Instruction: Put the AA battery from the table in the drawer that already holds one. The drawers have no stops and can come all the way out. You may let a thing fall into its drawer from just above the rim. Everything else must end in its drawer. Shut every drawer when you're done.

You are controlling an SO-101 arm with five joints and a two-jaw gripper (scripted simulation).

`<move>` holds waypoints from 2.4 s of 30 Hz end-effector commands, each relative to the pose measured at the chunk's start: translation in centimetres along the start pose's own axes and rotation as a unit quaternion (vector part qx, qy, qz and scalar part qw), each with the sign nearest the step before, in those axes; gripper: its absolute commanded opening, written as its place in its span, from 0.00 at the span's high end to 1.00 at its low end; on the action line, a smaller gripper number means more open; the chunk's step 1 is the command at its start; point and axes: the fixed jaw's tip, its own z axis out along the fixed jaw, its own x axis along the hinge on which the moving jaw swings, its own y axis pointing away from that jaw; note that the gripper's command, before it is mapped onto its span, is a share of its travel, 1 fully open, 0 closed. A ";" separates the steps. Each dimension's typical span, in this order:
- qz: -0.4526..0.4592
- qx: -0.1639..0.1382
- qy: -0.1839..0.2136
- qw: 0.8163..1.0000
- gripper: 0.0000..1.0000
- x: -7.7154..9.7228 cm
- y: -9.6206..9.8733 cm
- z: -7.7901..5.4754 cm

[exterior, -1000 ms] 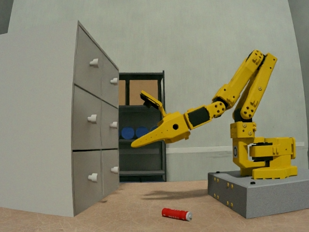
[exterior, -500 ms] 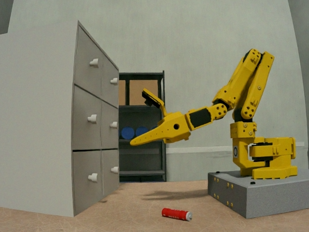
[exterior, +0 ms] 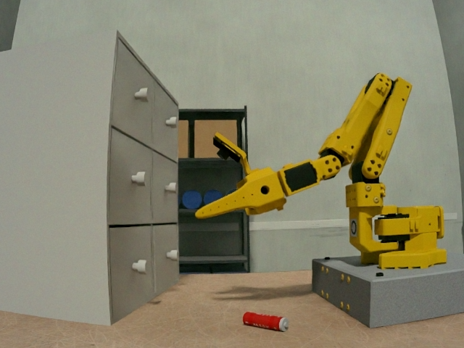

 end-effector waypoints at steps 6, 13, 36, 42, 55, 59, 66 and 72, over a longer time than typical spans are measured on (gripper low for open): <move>0.003 -0.002 0.009 1.000 0.79 0.5 0.1 1.0; 0.004 0.002 0.009 1.000 0.79 1.3 -0.1 3.0; 0.005 0.006 0.009 1.000 0.79 3.0 -0.4 4.9; 0.006 0.008 0.009 1.000 0.79 3.0 -0.5 5.0; 0.007 0.010 0.009 1.000 0.79 3.1 -0.6 5.0; 0.007 0.011 0.009 1.000 0.79 3.1 -0.6 5.1; 0.007 0.011 0.009 1.000 0.79 3.1 -0.6 5.1; 0.007 0.011 0.009 1.000 0.79 3.2 -0.7 5.7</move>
